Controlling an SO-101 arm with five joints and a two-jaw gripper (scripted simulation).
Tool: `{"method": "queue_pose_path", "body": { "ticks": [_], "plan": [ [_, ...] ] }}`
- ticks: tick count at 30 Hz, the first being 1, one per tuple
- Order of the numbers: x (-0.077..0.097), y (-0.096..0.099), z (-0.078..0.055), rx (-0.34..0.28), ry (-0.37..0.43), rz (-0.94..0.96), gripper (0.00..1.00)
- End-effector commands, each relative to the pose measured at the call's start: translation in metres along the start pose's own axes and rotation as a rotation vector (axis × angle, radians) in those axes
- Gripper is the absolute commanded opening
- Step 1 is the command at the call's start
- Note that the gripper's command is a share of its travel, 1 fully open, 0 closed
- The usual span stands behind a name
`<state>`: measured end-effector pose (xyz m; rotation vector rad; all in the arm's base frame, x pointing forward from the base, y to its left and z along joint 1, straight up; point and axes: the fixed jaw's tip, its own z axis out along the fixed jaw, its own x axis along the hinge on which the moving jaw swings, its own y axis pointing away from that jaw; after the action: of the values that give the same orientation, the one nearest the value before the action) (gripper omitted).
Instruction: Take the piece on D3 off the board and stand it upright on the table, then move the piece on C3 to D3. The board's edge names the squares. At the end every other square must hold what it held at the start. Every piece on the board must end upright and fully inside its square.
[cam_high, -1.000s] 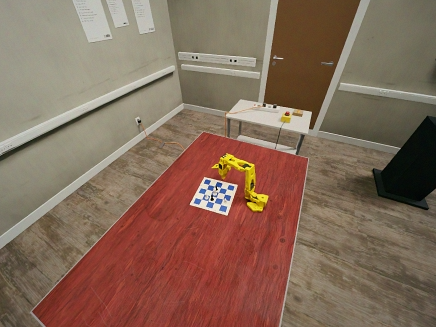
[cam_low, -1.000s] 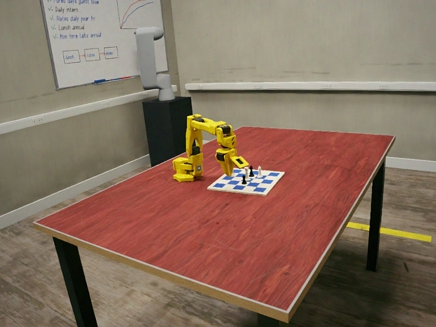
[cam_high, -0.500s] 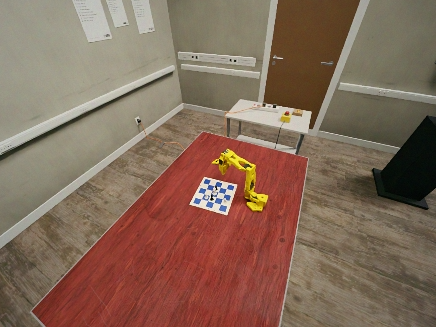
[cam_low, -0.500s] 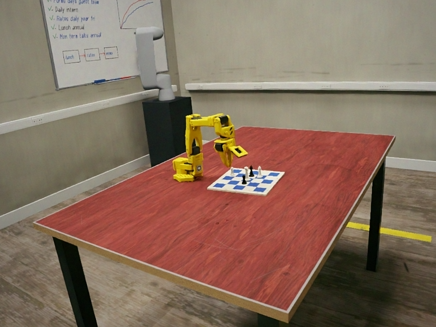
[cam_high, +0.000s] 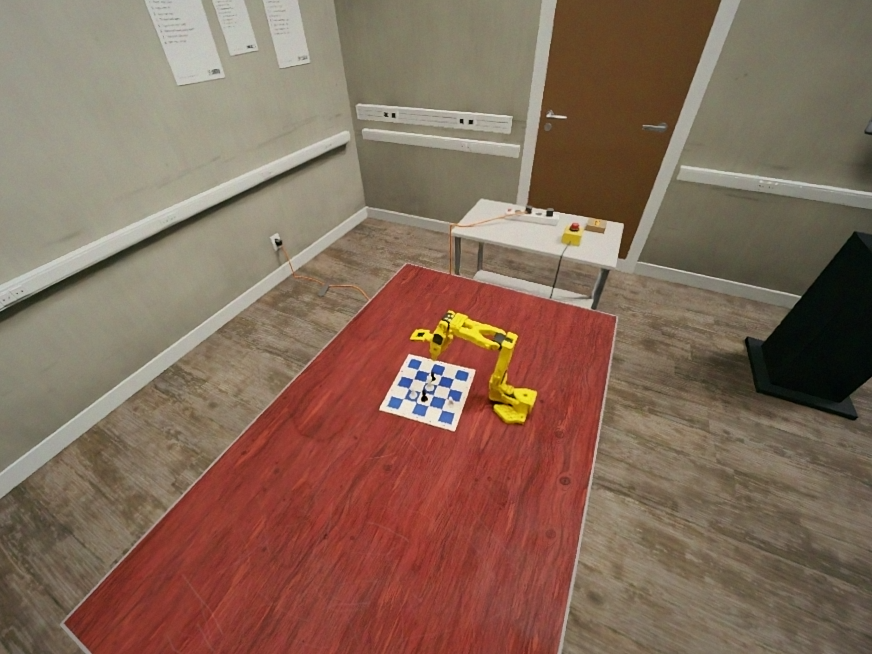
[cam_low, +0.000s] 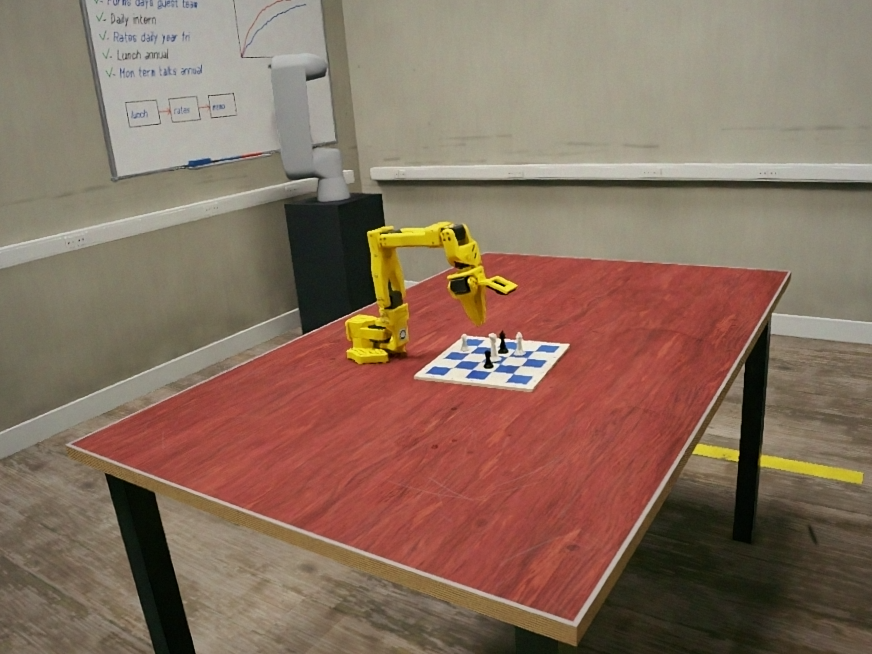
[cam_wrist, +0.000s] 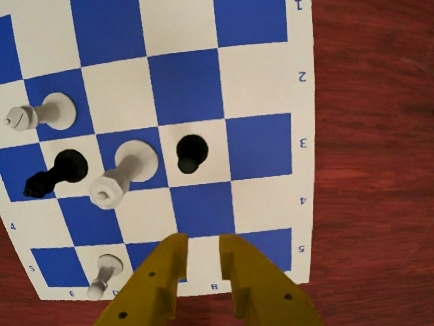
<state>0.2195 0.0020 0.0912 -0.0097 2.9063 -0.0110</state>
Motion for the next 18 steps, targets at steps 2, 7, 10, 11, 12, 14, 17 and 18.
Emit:
{"method": "queue_pose_path", "body": {
  "ticks": [2, 7, 10, 11, 12, 14, 17, 18],
  "plan": [
    [-0.004, 0.051, -0.001, -0.071, -0.196, -0.190, 0.08],
    [0.003, 0.084, -0.003, -0.136, -0.297, -0.313, 0.10],
    [0.004, 0.089, -0.004, -0.146, -0.311, -0.330, 0.10],
    [0.004, 0.089, -0.004, -0.146, -0.311, -0.331, 0.10],
    [0.004, 0.089, -0.004, -0.146, -0.311, -0.331, 0.10],
    [0.004, 0.089, -0.004, -0.146, -0.311, -0.331, 0.10],
    [0.004, 0.089, -0.004, -0.146, -0.311, -0.331, 0.10],
    [0.004, 0.089, -0.004, -0.146, -0.311, -0.331, 0.10]
  ]
}}
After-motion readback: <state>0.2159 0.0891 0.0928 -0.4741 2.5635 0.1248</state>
